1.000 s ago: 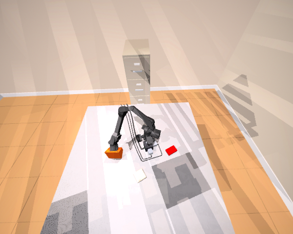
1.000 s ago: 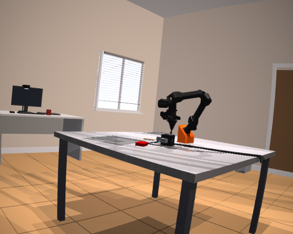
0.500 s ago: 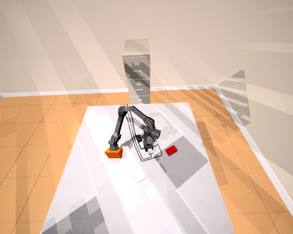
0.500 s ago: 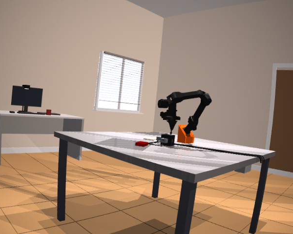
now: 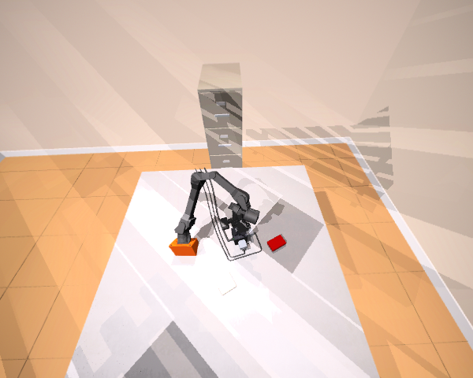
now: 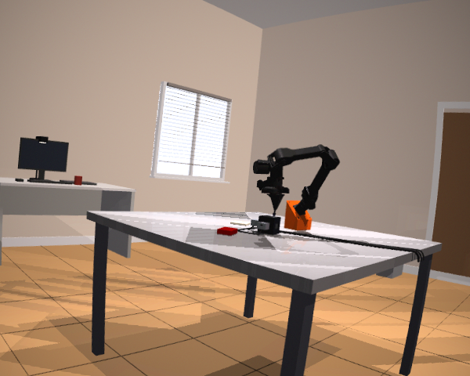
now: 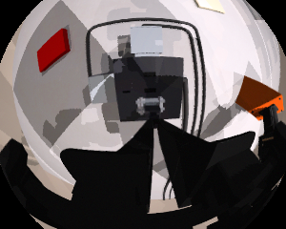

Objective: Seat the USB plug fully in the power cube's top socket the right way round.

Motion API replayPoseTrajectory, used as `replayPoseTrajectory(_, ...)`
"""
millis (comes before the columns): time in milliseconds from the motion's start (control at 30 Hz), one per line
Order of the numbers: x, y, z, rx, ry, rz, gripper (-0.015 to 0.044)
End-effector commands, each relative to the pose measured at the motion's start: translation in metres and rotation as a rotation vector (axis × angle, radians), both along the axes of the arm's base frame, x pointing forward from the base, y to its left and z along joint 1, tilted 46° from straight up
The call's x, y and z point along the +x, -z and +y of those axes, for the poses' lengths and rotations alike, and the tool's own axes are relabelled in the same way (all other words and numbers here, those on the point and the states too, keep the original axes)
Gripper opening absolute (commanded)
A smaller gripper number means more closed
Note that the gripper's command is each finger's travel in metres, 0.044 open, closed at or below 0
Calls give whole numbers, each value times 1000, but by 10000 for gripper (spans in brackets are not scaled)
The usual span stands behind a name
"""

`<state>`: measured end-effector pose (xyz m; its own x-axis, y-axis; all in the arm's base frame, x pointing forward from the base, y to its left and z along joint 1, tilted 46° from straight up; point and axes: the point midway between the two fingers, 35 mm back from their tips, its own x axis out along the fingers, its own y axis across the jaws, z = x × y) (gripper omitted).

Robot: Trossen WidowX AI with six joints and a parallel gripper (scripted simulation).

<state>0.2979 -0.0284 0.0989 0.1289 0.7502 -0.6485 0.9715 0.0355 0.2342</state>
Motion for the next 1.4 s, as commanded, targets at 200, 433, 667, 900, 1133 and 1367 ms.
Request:
replayPoseTrajectory(200, 1, 0, 1, 2, 5, 0, 0)
replayPoseTrajectory(433, 1, 1, 1, 2, 5, 0, 0)
replayPoseTrajectory(667, 1, 1, 2, 2, 5, 0, 0)
replayPoseTrajectory(900, 1, 2, 3, 2, 5, 0, 0)
replayPoseTrajectory(1133, 1, 2, 3, 2, 5, 0, 0)
replayPoseTrajectory(1367, 1, 3, 4, 2, 5, 0, 0)
